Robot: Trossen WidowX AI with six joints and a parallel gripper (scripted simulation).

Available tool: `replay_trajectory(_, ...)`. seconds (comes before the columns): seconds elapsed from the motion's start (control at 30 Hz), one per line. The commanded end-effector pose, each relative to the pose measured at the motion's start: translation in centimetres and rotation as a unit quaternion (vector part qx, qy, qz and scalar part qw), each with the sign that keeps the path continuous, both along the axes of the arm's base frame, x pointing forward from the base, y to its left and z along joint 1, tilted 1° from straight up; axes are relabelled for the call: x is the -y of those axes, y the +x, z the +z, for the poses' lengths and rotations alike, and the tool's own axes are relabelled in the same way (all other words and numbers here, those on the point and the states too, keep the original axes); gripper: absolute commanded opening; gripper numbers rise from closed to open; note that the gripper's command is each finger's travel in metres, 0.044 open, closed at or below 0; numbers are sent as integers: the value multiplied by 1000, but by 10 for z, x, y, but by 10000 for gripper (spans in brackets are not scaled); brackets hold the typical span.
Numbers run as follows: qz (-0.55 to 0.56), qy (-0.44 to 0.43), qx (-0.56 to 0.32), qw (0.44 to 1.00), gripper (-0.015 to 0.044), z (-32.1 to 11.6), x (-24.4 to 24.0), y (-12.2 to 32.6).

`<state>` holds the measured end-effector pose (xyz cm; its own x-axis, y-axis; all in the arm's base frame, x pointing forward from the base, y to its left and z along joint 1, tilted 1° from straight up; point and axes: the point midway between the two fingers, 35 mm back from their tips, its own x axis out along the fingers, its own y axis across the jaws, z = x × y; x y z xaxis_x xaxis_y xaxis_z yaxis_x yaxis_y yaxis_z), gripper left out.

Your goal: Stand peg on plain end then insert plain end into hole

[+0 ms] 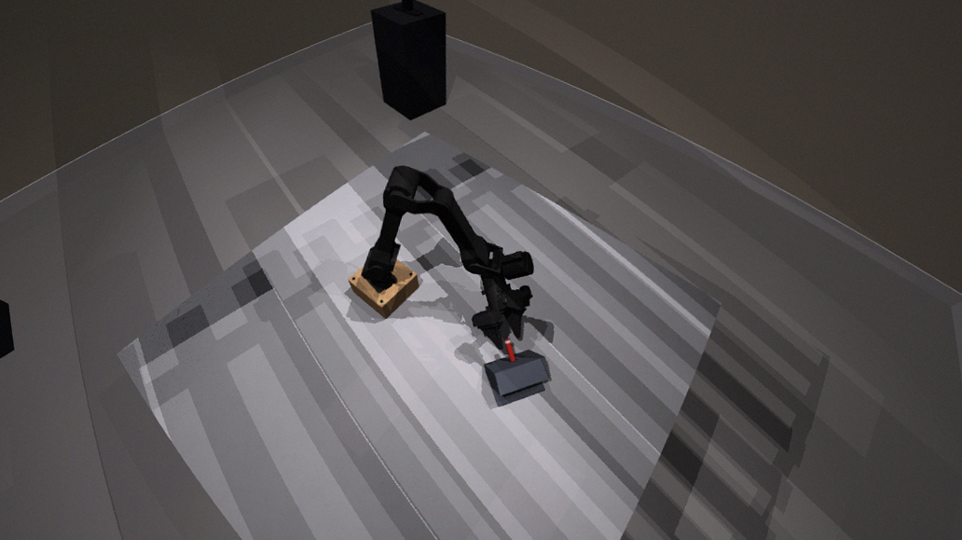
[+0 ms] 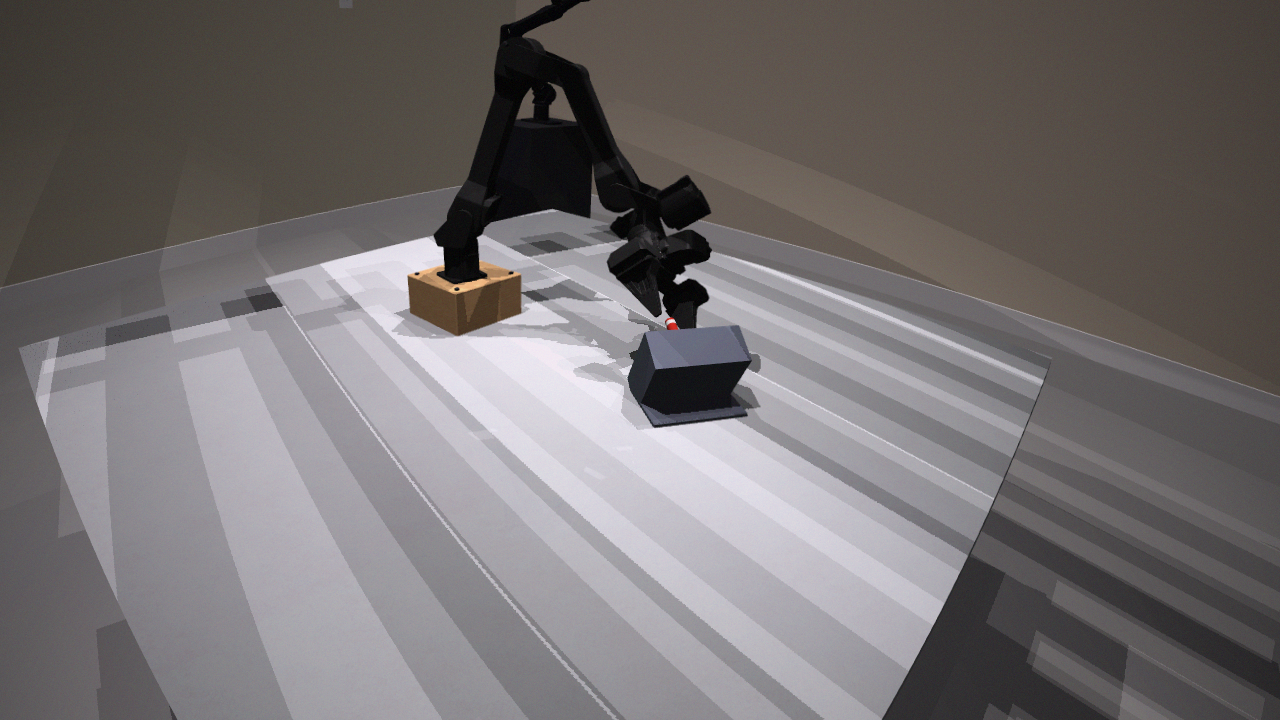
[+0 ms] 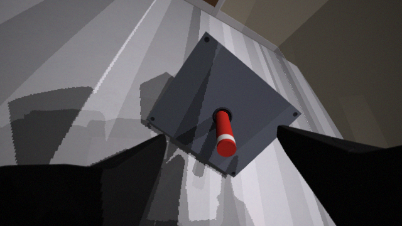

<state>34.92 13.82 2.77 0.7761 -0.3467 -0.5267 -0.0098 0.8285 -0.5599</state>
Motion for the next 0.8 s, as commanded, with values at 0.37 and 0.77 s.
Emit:
replay_trajectory(0.37, -2, 3, 1, 1000, 440, 14, -12, -19)
replay_trajectory(0.77, -1, 1, 0, 1000, 440, 22, -20, -35)
